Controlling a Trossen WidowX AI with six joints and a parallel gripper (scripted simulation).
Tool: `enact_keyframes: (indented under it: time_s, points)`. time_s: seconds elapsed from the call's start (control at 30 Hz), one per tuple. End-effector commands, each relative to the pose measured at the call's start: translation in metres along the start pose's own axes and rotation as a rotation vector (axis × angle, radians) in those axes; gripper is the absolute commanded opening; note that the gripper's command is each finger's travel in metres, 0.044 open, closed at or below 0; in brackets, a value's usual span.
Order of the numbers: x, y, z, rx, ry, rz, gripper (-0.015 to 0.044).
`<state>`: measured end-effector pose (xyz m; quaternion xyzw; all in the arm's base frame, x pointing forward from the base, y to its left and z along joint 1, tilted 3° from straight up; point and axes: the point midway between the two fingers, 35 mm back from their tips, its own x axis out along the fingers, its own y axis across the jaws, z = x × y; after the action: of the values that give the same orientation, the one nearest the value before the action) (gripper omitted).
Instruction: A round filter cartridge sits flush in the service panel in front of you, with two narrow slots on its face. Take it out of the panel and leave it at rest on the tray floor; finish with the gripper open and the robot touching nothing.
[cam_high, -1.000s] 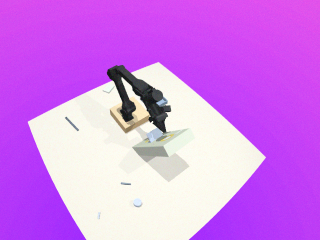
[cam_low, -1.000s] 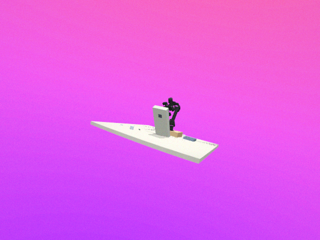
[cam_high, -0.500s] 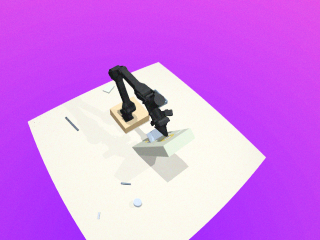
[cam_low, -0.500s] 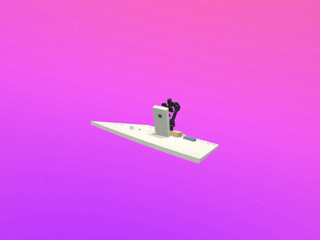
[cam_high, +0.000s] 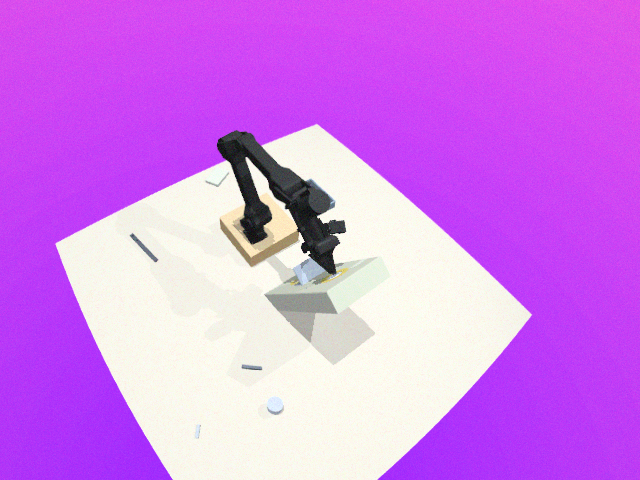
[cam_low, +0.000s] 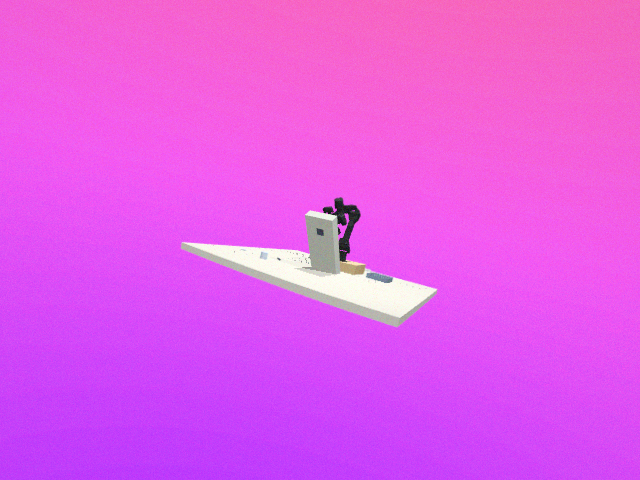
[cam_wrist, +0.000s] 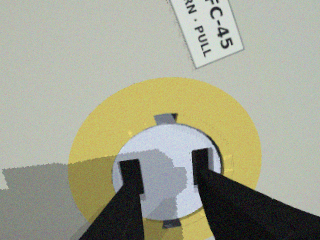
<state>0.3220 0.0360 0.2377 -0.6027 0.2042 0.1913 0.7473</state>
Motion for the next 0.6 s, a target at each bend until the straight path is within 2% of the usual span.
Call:
enact_keyframes:
  time_s: [0.0,0.57]
  points:
    - [0.0006,0.0004,0.0006,-0.004,-0.002,0.001,0.0114]
    - [0.0006,-0.0022,0.001,-0.004,-0.002,0.001,0.0114]
